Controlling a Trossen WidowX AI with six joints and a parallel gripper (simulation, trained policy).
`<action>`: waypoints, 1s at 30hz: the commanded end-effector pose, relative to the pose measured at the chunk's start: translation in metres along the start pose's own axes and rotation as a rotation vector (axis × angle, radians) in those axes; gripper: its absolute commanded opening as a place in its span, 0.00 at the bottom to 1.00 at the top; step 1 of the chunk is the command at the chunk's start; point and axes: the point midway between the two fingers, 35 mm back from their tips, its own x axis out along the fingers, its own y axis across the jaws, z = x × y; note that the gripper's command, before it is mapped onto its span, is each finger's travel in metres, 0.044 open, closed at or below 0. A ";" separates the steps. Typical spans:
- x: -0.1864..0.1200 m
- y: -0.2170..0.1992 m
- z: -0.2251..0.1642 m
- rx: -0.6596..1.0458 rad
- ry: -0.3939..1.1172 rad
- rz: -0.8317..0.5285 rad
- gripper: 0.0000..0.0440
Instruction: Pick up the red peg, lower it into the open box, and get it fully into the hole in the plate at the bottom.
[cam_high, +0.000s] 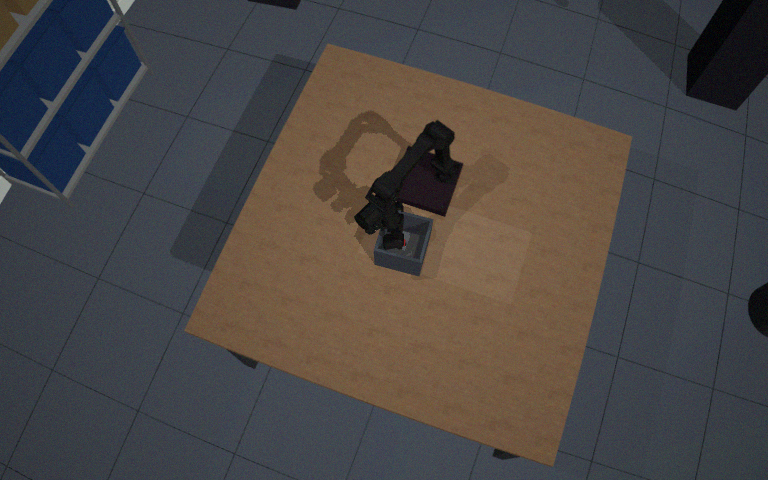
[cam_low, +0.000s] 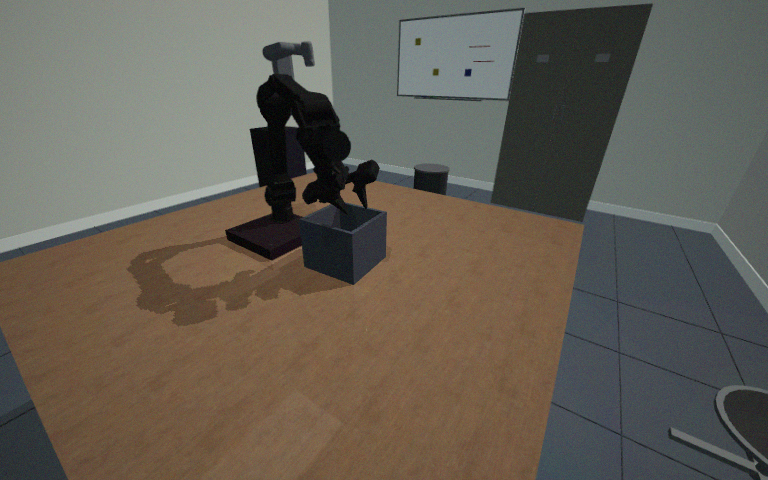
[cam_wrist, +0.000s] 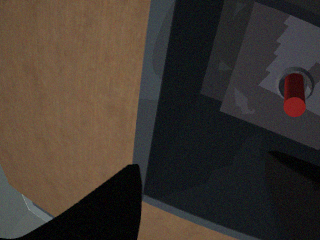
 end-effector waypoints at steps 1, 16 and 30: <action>-0.007 0.006 0.004 -0.024 0.000 0.027 0.54; -0.017 0.024 0.031 -0.138 -0.023 0.109 0.52; -0.031 0.044 0.063 -0.292 -0.084 0.198 0.50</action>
